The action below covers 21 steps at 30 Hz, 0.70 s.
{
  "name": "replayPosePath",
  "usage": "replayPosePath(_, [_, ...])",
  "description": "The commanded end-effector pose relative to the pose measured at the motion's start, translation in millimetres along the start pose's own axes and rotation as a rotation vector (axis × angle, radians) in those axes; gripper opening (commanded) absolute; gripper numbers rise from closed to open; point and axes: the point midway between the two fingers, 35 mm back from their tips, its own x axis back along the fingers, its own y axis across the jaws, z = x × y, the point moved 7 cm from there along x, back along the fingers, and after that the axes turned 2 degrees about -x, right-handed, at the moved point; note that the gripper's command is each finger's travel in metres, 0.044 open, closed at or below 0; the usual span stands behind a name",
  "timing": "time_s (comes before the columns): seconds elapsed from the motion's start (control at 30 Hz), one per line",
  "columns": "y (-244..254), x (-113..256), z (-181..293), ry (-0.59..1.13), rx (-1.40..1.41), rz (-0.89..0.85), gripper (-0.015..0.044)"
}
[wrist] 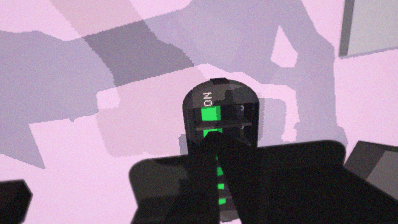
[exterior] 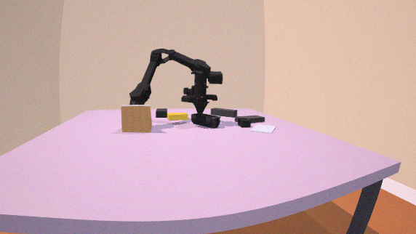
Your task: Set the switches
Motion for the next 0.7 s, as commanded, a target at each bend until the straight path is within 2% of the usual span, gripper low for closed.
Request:
replayPosePath(0.0, [1.2,-1.9,-0.5,-0.006,-0.006,-0.002,0.0])
replayPosePath(0.37, [1.2,-1.9,-0.5,-0.006,-0.006,-0.002,0.0])
replayPosePath(0.53, [1.0,40.2,0.2,-0.004,-0.006,-0.004,0.0])
replayPosePath(0.67, [1.1,42.7,0.0,-0.005,-0.006,-0.004,0.0])
